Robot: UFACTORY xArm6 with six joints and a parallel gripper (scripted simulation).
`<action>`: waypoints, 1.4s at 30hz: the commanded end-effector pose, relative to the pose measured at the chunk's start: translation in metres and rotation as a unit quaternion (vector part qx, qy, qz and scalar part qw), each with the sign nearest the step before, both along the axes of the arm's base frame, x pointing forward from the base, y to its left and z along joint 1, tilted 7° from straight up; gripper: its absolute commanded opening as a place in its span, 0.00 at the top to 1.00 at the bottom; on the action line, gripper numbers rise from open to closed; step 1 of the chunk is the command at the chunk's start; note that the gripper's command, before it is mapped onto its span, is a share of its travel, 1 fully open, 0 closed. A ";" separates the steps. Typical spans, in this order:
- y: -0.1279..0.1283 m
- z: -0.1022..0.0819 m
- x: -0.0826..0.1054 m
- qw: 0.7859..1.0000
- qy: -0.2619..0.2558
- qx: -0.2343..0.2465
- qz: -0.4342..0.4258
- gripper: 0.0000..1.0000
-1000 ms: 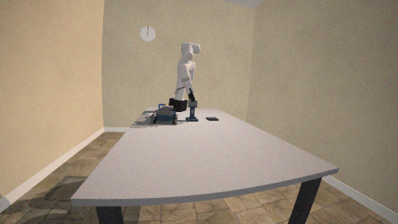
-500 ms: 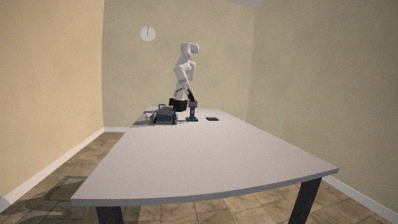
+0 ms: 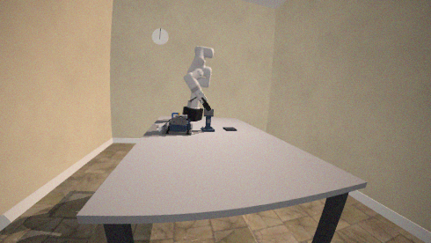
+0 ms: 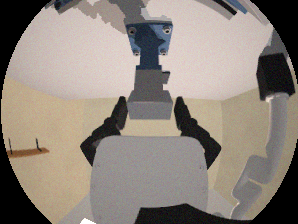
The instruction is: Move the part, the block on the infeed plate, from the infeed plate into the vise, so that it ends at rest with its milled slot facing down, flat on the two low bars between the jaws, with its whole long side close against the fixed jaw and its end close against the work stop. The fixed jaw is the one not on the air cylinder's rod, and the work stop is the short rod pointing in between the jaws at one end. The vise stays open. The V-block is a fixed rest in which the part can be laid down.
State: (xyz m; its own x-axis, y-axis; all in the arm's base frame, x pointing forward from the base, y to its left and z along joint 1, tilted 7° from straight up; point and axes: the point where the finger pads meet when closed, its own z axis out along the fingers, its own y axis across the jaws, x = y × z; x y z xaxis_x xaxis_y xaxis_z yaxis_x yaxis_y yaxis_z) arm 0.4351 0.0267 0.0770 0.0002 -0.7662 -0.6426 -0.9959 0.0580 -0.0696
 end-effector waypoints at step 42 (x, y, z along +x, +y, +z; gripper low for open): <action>-0.002 0.000 0.001 0.996 -0.007 0.090 0.007 0.11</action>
